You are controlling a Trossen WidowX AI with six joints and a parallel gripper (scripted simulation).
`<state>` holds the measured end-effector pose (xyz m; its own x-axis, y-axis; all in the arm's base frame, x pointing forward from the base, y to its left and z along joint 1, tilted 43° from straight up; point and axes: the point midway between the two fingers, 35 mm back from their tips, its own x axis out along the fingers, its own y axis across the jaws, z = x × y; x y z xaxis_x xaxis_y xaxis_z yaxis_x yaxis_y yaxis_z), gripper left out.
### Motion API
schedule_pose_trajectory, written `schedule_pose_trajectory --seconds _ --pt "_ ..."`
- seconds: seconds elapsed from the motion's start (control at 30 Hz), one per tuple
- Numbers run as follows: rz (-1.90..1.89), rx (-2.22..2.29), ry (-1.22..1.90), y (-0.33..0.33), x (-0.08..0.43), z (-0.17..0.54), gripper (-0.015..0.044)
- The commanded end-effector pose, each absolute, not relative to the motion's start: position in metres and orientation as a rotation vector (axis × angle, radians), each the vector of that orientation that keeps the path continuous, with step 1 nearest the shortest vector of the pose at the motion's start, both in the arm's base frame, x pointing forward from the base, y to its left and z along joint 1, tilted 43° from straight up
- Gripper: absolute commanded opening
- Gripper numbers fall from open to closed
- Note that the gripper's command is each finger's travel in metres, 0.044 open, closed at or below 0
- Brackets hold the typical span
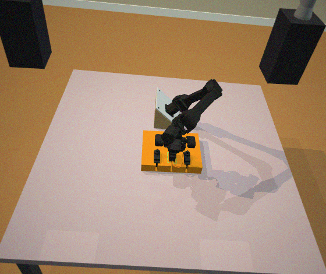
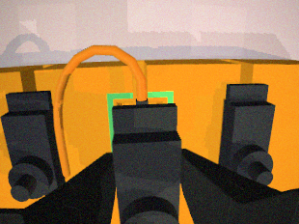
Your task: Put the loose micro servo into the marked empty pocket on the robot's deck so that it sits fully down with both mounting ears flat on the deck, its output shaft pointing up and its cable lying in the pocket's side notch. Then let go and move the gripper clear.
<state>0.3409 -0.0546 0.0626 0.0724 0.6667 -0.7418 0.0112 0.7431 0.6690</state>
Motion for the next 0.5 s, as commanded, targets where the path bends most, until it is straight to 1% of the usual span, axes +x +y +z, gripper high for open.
schedule_pose_trajectory --seconds 0.0,0.47 --pt "0.538 0.603 1.427 -0.0517 0.3409 0.0603 0.0" --pt "0.538 0.603 1.427 -0.0432 0.3418 0.0511 0.0"
